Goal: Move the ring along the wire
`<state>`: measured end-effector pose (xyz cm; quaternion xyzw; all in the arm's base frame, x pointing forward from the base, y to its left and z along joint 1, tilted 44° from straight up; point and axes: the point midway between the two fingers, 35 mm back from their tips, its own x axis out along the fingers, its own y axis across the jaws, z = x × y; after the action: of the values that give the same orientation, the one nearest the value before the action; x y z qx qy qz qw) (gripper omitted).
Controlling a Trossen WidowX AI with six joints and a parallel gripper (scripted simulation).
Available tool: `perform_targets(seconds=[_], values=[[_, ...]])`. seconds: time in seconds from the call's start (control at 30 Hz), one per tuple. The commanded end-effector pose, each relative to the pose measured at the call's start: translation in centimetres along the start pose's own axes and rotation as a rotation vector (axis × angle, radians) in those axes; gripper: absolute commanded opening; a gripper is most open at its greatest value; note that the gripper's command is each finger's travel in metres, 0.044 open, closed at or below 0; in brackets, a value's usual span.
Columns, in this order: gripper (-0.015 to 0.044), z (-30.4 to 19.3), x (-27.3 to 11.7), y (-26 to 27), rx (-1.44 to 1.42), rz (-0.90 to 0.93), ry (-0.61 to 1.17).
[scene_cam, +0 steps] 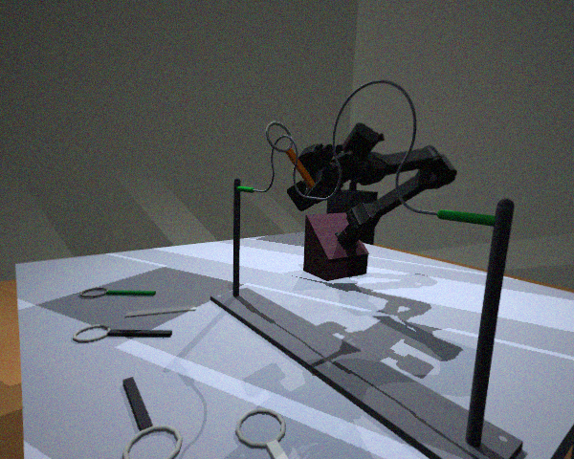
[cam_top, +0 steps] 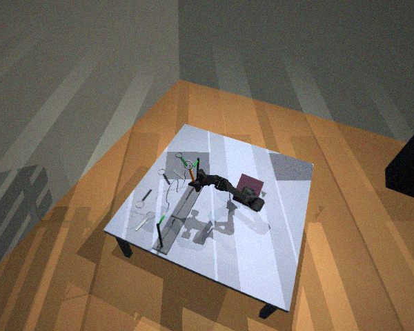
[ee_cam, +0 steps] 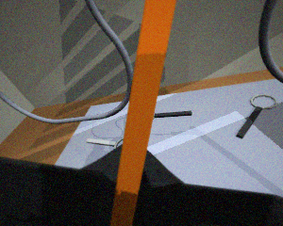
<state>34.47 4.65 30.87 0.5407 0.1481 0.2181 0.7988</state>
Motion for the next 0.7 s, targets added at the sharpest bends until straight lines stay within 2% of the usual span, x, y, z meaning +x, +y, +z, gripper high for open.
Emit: perform_targets(seconds=[0.0, 0.67], values=[[-0.015, -0.1, 0.0, 0.7, 0.096, 0.052, -0.007], [-0.015, 0.8, -0.1, 3.9, 0.473, 0.261, -0.055]])
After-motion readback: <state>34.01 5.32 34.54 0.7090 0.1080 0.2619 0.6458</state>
